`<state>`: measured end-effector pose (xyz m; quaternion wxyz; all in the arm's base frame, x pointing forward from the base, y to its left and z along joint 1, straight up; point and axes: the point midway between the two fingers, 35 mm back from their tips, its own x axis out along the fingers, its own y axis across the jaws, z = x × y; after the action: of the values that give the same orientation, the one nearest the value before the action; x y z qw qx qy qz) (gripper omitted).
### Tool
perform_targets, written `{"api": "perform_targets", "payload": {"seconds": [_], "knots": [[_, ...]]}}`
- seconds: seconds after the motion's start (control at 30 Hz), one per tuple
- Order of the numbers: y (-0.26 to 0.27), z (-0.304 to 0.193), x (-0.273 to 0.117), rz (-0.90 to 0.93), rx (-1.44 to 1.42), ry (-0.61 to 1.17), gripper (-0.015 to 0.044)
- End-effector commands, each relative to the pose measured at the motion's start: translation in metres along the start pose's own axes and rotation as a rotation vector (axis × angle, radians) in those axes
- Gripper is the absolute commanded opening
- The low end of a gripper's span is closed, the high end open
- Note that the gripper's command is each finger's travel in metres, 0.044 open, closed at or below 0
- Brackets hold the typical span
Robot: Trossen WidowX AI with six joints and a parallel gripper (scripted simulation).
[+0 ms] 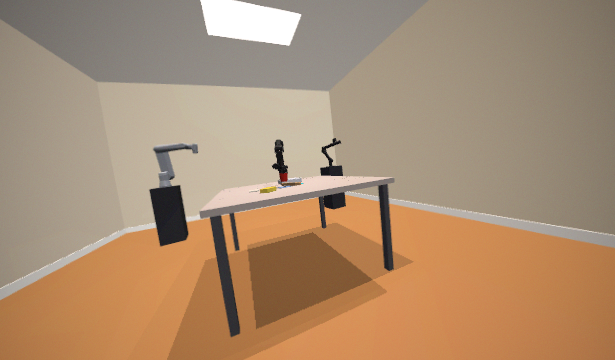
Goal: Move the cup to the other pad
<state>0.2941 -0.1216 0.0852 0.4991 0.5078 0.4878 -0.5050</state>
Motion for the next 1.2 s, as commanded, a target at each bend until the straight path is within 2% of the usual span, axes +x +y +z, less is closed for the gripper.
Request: {"api": "perform_targets", "payload": {"seconds": [0.0,1.17], "knots": [[-0.0001,-0.0001,-0.0018,0.003,0.005,-0.004,0.0000],[0.0012,-0.0038,-0.0018,0.003,0.005,-0.003,0.0000]]}}
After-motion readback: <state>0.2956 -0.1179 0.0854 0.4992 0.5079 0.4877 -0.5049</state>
